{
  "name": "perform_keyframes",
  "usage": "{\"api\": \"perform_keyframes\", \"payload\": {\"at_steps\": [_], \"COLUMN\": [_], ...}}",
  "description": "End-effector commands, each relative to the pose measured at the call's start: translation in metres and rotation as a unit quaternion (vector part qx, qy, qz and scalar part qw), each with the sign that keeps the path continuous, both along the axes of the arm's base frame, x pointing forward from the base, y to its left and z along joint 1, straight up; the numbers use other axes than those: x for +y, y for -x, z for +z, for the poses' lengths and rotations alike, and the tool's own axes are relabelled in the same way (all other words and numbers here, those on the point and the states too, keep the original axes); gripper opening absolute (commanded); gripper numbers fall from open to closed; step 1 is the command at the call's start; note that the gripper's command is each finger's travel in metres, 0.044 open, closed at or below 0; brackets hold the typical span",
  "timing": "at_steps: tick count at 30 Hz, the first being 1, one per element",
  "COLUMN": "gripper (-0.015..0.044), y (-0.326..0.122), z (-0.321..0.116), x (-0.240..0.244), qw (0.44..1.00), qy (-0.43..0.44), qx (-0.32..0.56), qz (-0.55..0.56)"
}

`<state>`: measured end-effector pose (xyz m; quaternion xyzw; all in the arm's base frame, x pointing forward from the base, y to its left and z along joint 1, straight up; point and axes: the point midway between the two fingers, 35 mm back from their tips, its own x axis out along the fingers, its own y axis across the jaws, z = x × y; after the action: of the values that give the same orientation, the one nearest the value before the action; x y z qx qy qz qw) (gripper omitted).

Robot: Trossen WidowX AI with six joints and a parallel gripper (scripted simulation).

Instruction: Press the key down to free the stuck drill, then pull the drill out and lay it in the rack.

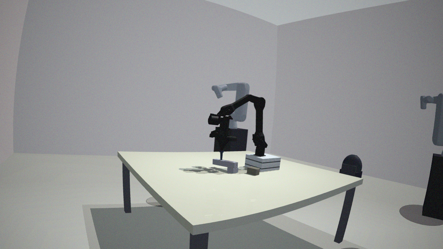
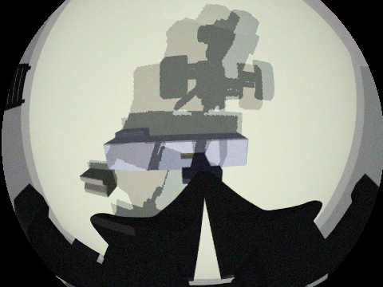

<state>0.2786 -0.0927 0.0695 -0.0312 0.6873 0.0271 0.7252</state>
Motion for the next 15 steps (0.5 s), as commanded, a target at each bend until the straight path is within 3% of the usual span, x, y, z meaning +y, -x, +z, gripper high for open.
{"api": "perform_keyframes", "payload": {"at_steps": [1,15], "gripper": [0.0000,0.0000], "y": [0.0066,0.0073], "z": [-0.0134,-0.0191], "x": [-0.0014,-0.0014], "qw": [1.000,1.000], "qy": [0.000,0.000], "qx": [0.016,0.016], "qz": [0.000,0.000]}}
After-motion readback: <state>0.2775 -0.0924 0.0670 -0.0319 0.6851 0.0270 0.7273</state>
